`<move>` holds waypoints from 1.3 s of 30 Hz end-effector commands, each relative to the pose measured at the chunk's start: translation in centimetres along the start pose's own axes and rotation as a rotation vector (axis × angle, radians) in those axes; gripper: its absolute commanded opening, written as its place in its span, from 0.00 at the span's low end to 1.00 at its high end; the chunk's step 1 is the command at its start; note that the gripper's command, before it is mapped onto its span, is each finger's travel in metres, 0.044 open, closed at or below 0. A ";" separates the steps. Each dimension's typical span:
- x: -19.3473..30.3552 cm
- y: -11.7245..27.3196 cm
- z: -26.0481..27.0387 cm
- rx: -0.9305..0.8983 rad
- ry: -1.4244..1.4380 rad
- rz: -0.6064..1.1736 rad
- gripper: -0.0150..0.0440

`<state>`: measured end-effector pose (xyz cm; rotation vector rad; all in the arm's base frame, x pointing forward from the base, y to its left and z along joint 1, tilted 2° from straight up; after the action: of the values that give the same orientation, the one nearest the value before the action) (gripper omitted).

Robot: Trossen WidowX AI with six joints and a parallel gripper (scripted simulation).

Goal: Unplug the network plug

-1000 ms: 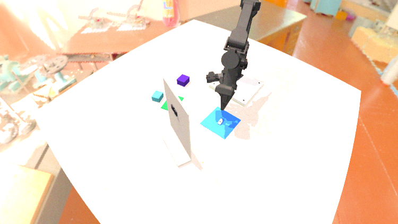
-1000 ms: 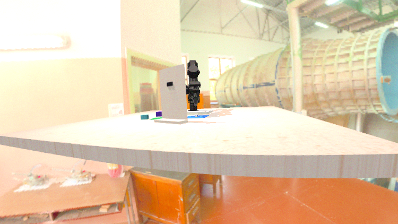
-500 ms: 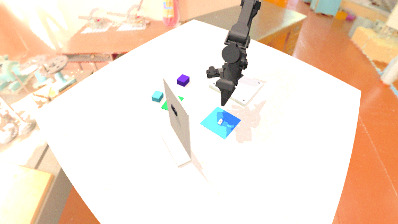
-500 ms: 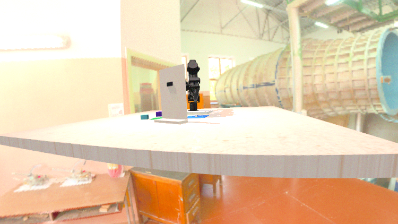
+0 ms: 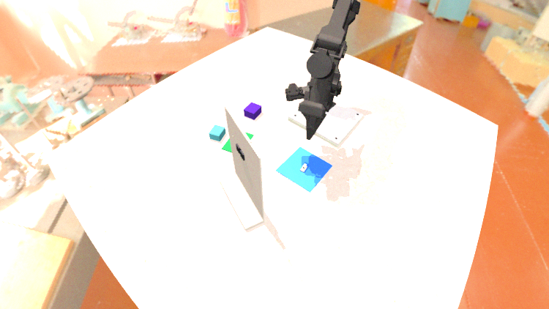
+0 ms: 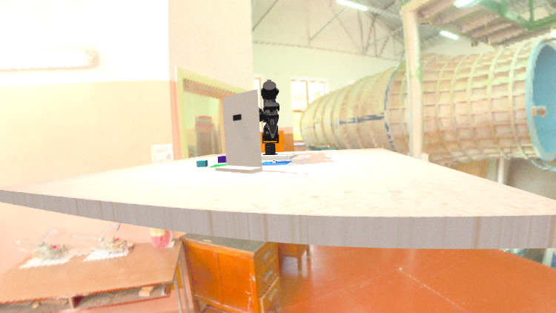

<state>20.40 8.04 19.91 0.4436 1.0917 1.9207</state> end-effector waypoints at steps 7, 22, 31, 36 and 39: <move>-0.1 0.8 0.4 -0.001 0.000 0.000 0.52; -0.8 4.2 3.2 -0.006 0.002 0.000 0.52; -1.1 6.5 4.6 -0.009 0.003 0.000 0.52; -1.3 7.8 5.3 -0.010 0.004 0.001 0.52; -1.4 8.5 5.6 -0.011 0.004 0.001 0.52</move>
<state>20.57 7.76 29.03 0.4387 1.0852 1.9211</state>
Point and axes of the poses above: the point midway between the two fingers, 35 mm back from their tips, its own y axis back along the fingers, its own z axis across the jaws, x = y × z, the point moved 9 cm from there along y, back along the fingers, and after that the axes turned 14 degrees about y, right-handed, at the moved point
